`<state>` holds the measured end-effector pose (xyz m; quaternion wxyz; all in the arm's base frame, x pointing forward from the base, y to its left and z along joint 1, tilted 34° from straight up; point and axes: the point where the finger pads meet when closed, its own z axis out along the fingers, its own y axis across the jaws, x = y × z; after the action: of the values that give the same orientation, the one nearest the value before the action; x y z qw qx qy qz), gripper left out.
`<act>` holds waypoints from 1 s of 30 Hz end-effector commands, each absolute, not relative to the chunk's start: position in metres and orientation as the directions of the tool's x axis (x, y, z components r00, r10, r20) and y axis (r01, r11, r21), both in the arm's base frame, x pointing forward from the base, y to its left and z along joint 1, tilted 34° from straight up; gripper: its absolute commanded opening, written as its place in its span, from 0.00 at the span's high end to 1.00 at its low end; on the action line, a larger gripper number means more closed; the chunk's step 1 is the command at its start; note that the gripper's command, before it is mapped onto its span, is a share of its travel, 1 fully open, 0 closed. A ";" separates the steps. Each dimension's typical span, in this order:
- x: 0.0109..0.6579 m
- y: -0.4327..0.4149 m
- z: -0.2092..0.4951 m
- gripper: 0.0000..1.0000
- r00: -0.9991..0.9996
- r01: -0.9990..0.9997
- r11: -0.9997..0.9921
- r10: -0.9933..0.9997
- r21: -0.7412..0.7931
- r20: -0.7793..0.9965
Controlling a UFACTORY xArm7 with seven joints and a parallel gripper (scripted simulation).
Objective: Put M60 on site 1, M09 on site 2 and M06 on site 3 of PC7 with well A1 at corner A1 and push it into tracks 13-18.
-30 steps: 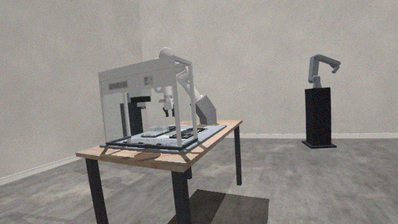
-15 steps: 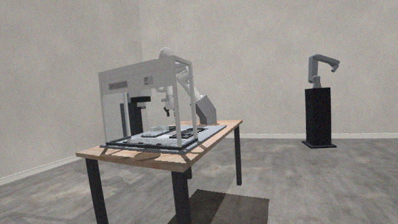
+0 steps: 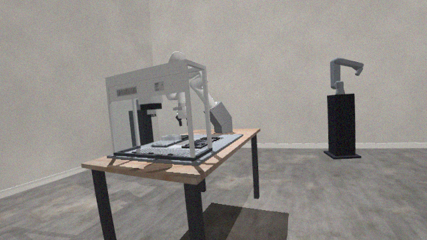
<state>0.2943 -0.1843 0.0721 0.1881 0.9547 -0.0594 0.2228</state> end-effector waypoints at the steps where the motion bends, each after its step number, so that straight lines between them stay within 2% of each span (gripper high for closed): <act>1: 0.298 -0.187 0.066 0.18 0.888 -0.199 -0.923 -0.027 0.329 0.459; 30: 0.317 -0.204 0.029 0.18 0.888 -0.199 -0.923 -0.027 0.329 0.459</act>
<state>0.3121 -0.2003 0.0372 0.1997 0.9554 -0.0634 0.2082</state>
